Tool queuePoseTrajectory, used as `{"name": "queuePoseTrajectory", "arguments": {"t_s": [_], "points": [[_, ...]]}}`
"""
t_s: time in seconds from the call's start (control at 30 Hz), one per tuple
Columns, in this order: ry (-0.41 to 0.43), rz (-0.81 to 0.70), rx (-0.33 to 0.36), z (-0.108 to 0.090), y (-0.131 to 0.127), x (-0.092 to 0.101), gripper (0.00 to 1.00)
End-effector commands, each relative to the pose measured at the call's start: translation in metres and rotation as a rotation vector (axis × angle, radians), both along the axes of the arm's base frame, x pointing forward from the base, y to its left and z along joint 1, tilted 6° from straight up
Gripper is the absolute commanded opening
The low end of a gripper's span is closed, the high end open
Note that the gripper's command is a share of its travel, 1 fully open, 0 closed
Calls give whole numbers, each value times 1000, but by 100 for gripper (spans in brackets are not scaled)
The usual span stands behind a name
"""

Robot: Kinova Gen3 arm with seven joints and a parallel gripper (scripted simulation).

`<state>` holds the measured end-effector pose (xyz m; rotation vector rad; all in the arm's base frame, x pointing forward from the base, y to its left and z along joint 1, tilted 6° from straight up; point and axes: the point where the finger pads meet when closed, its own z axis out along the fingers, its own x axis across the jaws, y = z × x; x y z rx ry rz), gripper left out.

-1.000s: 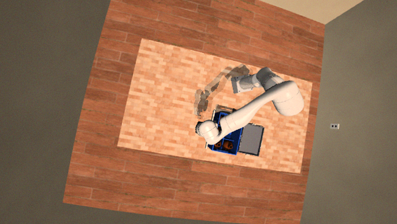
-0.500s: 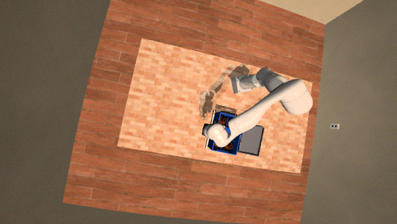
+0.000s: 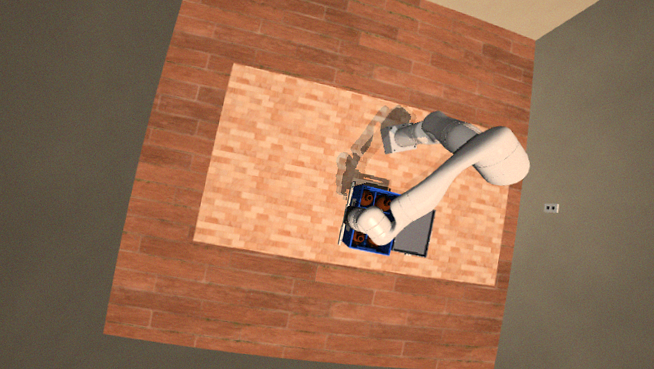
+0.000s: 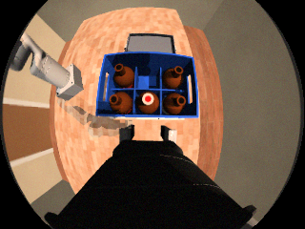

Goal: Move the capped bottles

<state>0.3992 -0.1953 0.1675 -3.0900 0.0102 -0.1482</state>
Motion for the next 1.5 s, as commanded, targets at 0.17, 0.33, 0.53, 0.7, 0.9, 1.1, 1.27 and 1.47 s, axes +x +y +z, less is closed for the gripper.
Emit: {"name": "queuePoseTrajectory", "arguments": {"t_s": [0.17,0.33,0.53,0.7,0.9,1.1,1.27,1.47], "points": [[-4,3,-2,2,14,0,100],[-5,6,-3,4,25,1,100],[-6,8,-3,5,35,1,100],[-6,8,-3,5,36,0,100],[-6,8,-3,5,36,0,100],[-6,8,-3,5,36,0,100],[-6,8,-3,4,36,0,100],[-6,8,-3,4,36,0,100]]}}
